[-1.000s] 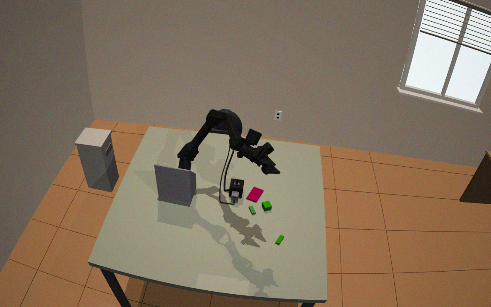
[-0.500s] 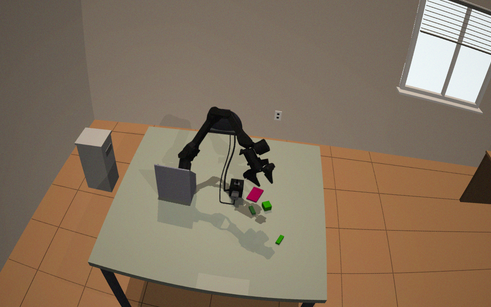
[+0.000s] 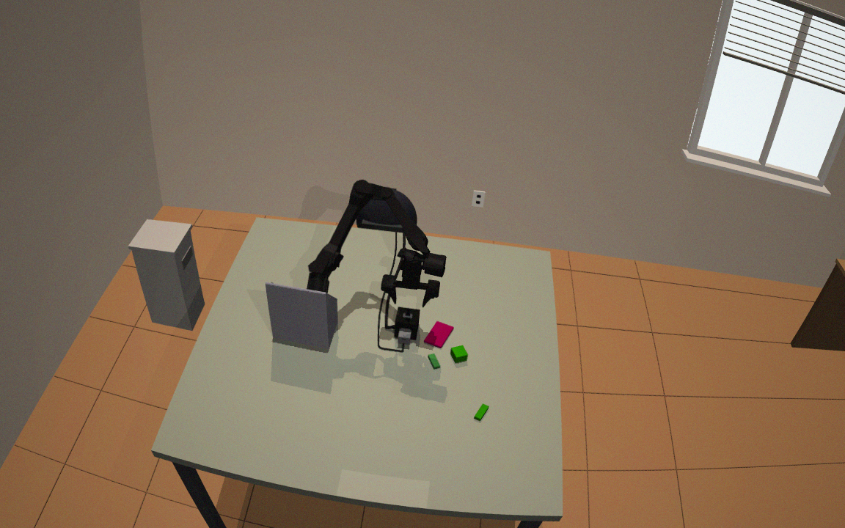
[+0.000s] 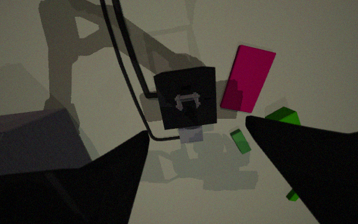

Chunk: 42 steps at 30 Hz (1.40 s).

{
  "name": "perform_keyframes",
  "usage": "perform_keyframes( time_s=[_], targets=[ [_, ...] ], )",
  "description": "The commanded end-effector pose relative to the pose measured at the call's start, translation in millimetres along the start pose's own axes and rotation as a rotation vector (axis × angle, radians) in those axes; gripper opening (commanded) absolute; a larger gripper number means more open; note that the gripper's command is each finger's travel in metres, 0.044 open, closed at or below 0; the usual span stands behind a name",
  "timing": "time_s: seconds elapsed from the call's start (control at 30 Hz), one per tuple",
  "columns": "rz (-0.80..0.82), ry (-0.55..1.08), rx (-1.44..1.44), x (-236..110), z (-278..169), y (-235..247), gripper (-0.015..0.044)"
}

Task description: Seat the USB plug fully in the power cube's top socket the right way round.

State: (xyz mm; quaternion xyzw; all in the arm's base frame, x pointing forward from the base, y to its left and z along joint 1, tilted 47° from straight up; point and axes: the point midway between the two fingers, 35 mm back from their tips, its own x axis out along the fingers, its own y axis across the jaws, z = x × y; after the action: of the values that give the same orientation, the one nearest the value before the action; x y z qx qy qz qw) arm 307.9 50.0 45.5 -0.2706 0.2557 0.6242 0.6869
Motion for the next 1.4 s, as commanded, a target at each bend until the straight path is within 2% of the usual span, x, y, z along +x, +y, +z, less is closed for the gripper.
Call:
perform_keyframes(
  time_s=[0.0,1.03,1.37],
  targets=[
    [0.003,-0.011,-0.008,-1,2,2,0.0440],
    [0.003,-0.012,-0.008,28,2,1,0.0440],
    [0.003,-0.009,-0.013,26,2,1,0.0177]
  ],
)
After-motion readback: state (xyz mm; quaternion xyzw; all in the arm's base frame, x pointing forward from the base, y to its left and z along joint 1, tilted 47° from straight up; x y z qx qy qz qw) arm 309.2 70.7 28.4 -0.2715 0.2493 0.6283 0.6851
